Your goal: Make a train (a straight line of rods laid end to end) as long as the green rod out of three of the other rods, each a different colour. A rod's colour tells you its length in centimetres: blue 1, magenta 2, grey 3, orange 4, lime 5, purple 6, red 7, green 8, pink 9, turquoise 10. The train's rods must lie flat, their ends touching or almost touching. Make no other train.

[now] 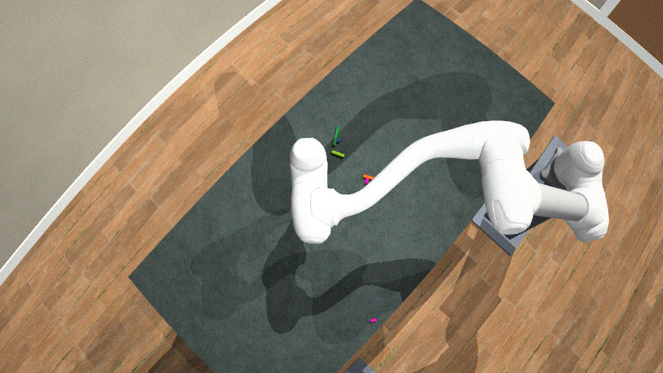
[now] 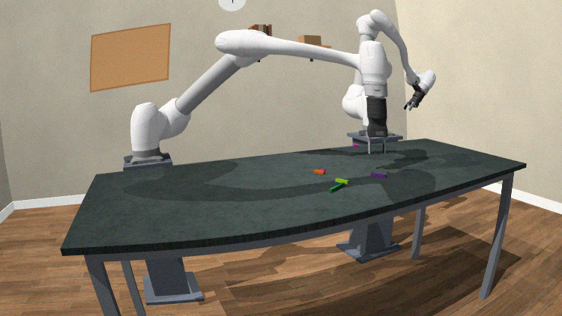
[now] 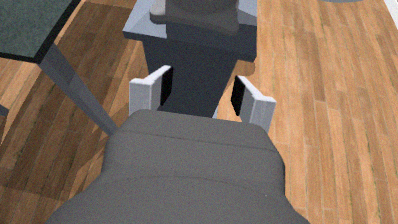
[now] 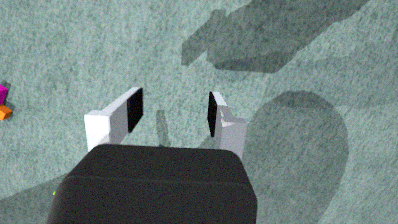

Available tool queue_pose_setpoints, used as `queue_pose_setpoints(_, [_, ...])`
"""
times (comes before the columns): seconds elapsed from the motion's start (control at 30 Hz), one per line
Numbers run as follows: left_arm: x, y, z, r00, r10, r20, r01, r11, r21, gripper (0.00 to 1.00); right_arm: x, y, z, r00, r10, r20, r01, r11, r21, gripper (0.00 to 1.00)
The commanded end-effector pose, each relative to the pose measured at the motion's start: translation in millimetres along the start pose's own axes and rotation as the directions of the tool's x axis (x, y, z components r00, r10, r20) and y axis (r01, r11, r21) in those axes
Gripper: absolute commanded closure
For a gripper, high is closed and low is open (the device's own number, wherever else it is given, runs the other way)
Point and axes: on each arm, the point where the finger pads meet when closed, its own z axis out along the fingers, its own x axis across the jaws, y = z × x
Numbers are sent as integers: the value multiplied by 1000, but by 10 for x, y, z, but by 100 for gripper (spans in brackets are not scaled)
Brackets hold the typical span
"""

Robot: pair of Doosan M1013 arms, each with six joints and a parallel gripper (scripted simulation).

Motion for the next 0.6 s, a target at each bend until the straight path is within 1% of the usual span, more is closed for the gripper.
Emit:
queue_pose_setpoints(0.0, [1, -1, -5, 1000, 0, 0, 0, 1000, -1, 0, 21, -416, -19, 993, -122, -4, 122, 993, 0, 0])
queue_pose_setpoints(0.2, [1, -1, -5, 1000, 0, 0, 0, 1000, -1, 0, 12, -991, -20, 958, -286, -4, 286, 958, -1, 0])
queue_pose_setpoints(0.43, [1, -1, -5, 1000, 0, 0, 0, 1000, -1, 0, -45, -1692, -20, 879, -477, -4, 477, 879, -1, 0])
queue_pose_setpoints(0.5, [1, -1, -5, 1000, 0, 0, 0, 1000, -1, 0, -45, -1692, -20, 879, -477, -4, 477, 879, -1, 0])
queue_pose_setpoints(0.53, [1, -1, -5, 1000, 0, 0, 0, 1000, -1, 0, -83, -1982, -20, 834, -552, -3, 552, 834, -2, 0])
queue_pose_setpoints(0.57, [1, -1, -5, 1000, 0, 0, 0, 1000, -1, 0, -93, -2047, -20, 822, -569, -3, 569, 822, -2, 0])
